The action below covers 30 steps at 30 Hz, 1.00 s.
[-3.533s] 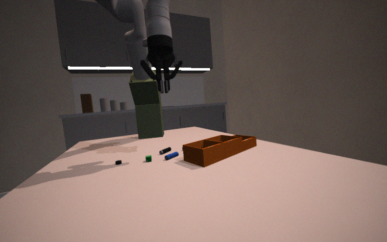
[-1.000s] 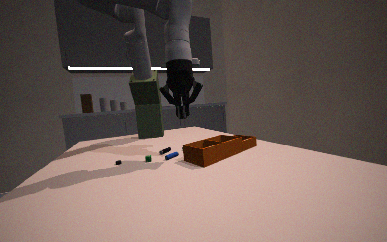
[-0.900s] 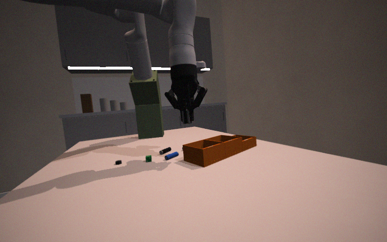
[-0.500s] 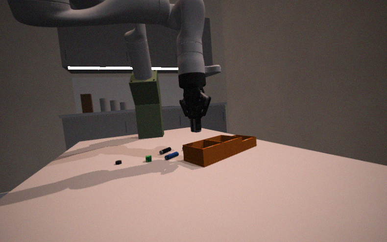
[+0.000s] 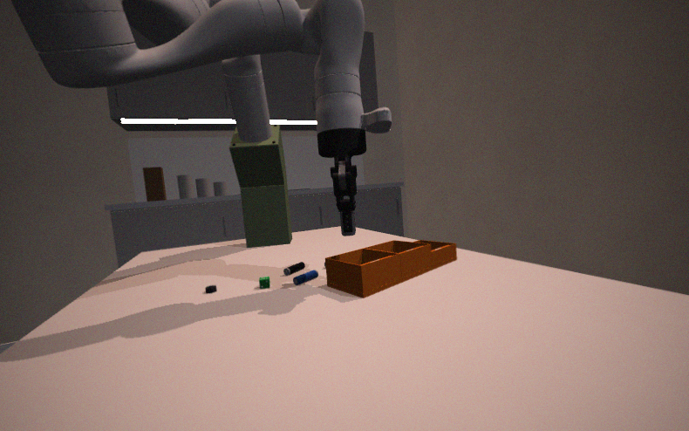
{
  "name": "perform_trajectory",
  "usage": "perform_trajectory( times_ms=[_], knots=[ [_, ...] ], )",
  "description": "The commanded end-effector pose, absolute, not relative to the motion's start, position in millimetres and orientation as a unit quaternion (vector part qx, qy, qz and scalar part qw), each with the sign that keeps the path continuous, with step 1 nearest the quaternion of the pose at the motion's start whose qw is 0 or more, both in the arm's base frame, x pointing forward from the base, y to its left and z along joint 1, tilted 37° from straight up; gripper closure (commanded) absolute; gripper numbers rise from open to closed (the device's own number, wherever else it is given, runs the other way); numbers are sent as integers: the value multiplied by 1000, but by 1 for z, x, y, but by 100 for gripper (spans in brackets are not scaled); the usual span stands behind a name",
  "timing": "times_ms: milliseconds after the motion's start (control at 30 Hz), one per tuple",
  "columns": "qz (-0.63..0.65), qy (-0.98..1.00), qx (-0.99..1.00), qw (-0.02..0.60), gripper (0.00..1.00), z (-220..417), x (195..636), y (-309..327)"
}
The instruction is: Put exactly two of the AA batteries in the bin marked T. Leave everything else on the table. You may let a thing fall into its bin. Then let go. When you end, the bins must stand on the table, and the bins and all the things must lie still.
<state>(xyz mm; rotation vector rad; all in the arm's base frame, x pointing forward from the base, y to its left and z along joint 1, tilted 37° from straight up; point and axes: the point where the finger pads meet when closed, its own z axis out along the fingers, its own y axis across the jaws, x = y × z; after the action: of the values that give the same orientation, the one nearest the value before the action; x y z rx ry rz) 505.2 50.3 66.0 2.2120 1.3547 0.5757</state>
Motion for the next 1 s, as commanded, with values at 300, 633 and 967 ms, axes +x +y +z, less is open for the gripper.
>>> perform_trajectory(
  times_ms=[300,633,967],
  knots=[
    [261,276,908,176,91,59,502,53],
    [282,153,937,140,91,59,502,53],
    [282,153,937,140,91,42,514,49]
  ],
)
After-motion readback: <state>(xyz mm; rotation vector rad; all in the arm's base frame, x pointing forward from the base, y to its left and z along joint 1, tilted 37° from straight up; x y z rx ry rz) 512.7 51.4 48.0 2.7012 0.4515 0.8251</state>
